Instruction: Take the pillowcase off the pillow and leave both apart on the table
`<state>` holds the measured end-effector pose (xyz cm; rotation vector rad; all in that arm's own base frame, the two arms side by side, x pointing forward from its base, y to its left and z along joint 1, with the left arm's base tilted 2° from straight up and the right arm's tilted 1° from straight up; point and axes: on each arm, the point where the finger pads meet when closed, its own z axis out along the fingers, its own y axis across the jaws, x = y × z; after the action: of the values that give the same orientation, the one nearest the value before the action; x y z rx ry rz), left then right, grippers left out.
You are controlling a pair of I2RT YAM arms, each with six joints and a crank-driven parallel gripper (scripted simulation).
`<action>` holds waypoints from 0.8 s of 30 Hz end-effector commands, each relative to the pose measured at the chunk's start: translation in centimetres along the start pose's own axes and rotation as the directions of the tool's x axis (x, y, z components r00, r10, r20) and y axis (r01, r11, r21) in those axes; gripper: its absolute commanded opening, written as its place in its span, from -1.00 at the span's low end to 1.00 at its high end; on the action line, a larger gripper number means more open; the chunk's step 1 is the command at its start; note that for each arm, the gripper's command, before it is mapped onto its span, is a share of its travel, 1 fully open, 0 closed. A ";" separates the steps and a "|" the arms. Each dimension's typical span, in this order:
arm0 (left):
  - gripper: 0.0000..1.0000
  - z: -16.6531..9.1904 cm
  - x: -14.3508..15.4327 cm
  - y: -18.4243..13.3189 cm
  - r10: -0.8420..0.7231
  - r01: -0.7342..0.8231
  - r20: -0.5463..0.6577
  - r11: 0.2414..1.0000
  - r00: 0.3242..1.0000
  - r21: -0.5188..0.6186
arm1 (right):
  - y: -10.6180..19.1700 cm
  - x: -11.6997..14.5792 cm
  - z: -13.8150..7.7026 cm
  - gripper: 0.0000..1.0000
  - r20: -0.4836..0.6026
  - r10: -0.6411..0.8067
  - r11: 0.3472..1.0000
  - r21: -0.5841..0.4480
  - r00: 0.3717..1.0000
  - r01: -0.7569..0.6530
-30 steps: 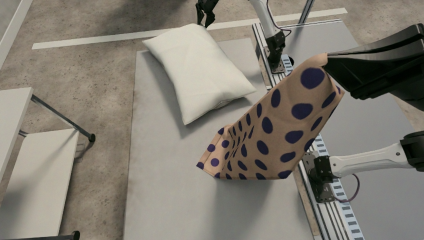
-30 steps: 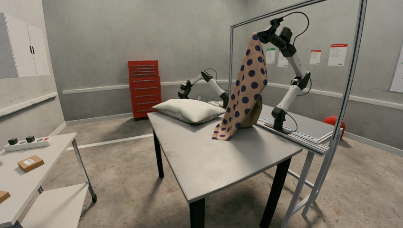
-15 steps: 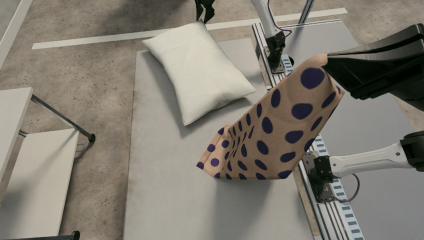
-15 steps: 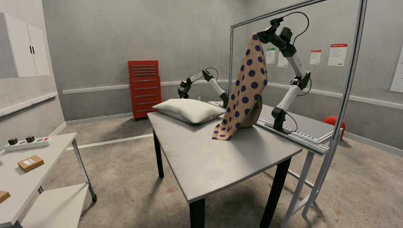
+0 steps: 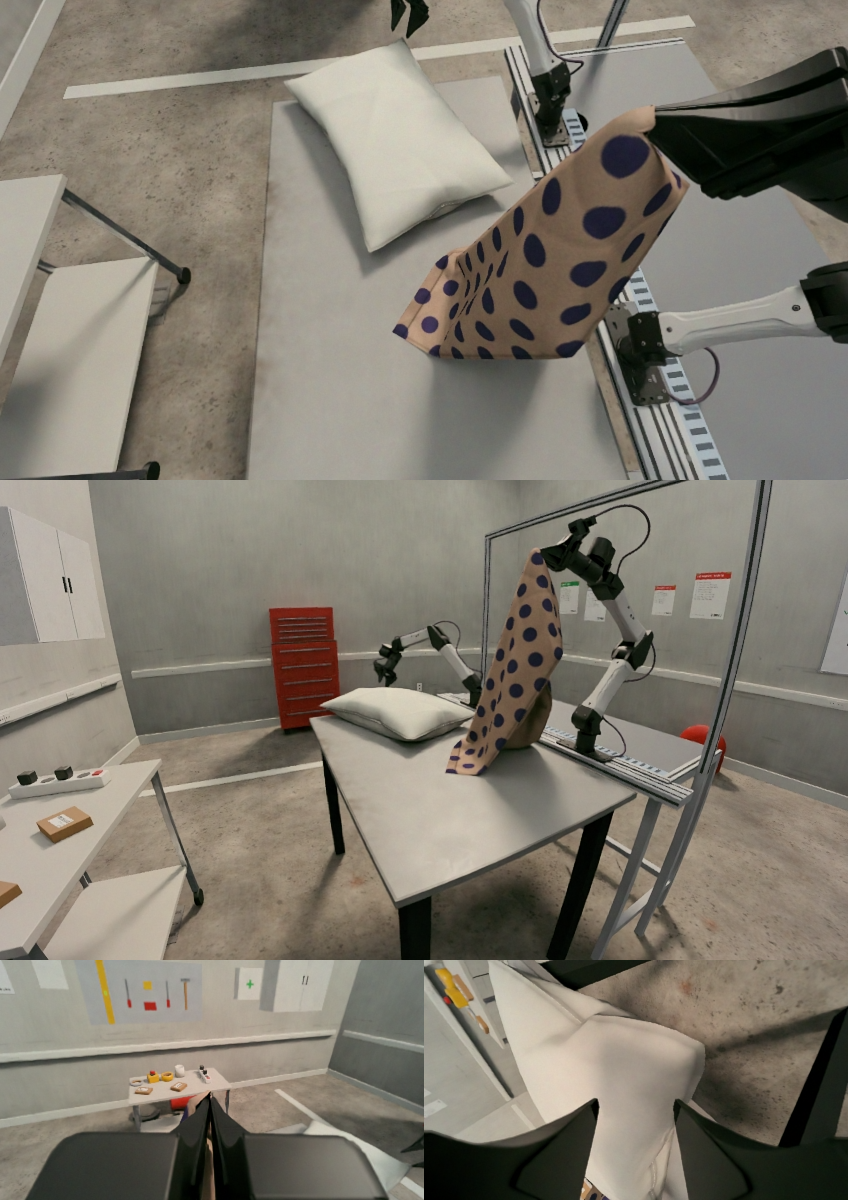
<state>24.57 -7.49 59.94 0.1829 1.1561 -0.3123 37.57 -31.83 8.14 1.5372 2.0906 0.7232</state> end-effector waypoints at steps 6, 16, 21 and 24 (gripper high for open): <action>-0.98 0.4 -1.5 0.0 -0.001 0.001 0.049 1.000 0.999 -0.002 | 3.1 0.3 -3.4 0.26 0.013 -0.014 1.000 -0.016 1.000 0.015; -0.98 0.4 -1.5 0.0 -0.001 0.001 0.049 1.000 0.999 -0.002 | 2.8 0.5 -3.1 0.26 -0.008 0.001 1.000 -0.005 1.000 -0.001; -0.98 0.4 -1.5 0.0 -0.001 0.001 0.049 1.000 0.999 -0.002 | 4.5 0.7 -4.1 0.26 0.048 -0.087 0.996 -0.013 0.995 0.087; -0.98 0.4 -1.5 0.0 -0.001 0.001 0.049 1.000 0.999 -0.002 | 5.3 1.0 -4.9 0.26 0.101 -0.160 0.987 0.004 0.982 0.160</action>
<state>24.57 -7.49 59.94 0.1829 1.1561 -0.3123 37.31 -30.89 11.84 1.5041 2.1166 0.6901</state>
